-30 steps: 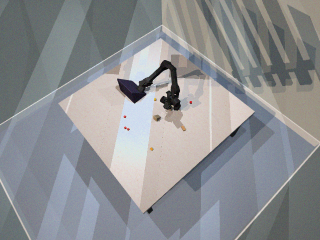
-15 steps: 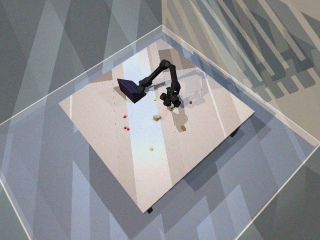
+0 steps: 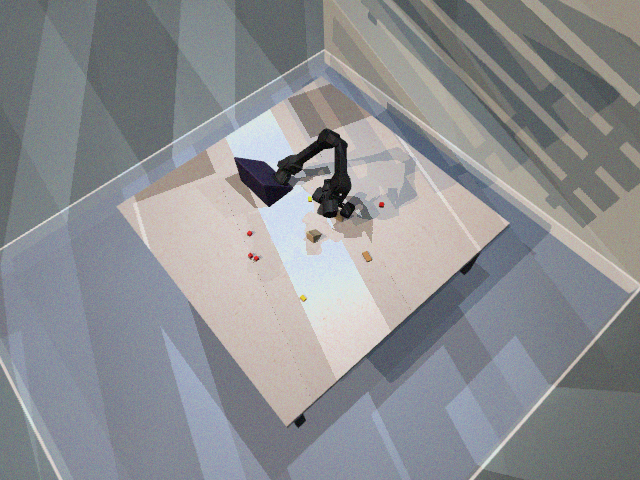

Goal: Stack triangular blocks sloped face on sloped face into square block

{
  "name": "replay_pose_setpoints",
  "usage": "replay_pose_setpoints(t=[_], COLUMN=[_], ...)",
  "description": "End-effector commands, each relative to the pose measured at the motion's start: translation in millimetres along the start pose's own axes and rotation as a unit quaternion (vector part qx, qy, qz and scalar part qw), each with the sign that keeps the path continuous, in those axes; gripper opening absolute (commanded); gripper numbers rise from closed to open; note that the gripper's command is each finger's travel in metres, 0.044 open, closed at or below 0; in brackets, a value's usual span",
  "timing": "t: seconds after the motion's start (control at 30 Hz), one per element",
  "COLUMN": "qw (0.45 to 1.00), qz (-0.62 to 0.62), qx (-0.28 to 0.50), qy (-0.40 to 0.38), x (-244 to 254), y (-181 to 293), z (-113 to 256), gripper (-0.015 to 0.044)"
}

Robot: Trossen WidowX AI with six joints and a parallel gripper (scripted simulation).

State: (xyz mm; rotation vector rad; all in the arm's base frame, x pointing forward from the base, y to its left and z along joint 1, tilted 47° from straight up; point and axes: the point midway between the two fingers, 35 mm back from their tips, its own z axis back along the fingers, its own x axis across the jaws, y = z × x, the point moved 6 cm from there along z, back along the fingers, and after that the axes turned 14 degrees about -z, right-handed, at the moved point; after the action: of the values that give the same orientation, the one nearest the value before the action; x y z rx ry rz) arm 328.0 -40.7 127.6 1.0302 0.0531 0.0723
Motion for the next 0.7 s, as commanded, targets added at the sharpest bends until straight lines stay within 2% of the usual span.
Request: replay_pose_setpoints(t=[0.0,0.67], qw=[1.0,1.0], qz=[0.005,0.008], qx=[0.009,0.027], qy=[0.0,0.01], x=[2,6], y=[-1,0], z=[1,-31], gripper=[0.044,0.044])
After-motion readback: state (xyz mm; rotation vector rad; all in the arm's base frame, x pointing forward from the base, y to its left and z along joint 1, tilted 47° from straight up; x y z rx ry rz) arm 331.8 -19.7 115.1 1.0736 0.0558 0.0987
